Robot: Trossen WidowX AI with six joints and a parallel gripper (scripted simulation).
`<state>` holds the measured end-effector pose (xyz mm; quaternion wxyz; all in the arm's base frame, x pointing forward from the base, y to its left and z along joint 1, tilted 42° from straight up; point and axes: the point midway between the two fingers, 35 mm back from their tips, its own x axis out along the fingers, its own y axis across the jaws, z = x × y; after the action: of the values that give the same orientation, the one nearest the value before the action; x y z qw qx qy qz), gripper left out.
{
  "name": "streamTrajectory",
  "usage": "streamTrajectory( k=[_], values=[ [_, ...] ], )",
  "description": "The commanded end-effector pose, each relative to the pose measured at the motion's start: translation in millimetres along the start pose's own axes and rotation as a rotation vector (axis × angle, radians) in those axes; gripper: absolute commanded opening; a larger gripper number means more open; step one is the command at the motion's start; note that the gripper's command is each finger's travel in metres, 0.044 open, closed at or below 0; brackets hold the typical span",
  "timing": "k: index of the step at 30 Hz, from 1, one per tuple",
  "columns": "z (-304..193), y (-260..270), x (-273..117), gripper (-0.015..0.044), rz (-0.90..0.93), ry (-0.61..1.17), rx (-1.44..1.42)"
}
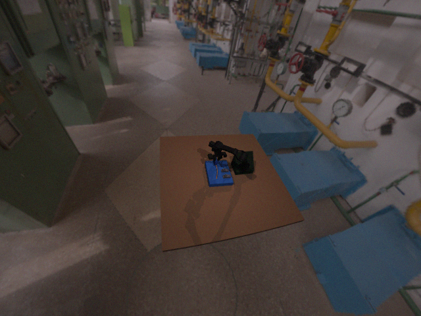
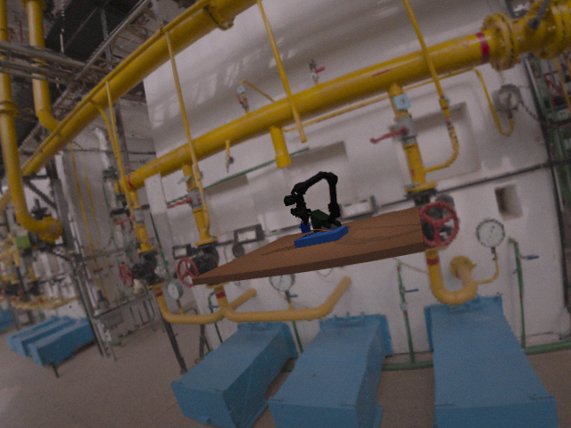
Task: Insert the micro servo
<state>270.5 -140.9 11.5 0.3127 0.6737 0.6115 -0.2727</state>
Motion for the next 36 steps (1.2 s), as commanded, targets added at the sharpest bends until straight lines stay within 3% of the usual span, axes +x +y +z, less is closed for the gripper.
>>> streamTrajectory(
  k=[1, 36],
  values=[
    [1.6, -0.2, -1.4, 0.0000, -0.001, -0.007, -0.126],
    [1.6, -0.2, -1.4, 0.0000, -0.005, -0.006, -1.337]
  ],
)
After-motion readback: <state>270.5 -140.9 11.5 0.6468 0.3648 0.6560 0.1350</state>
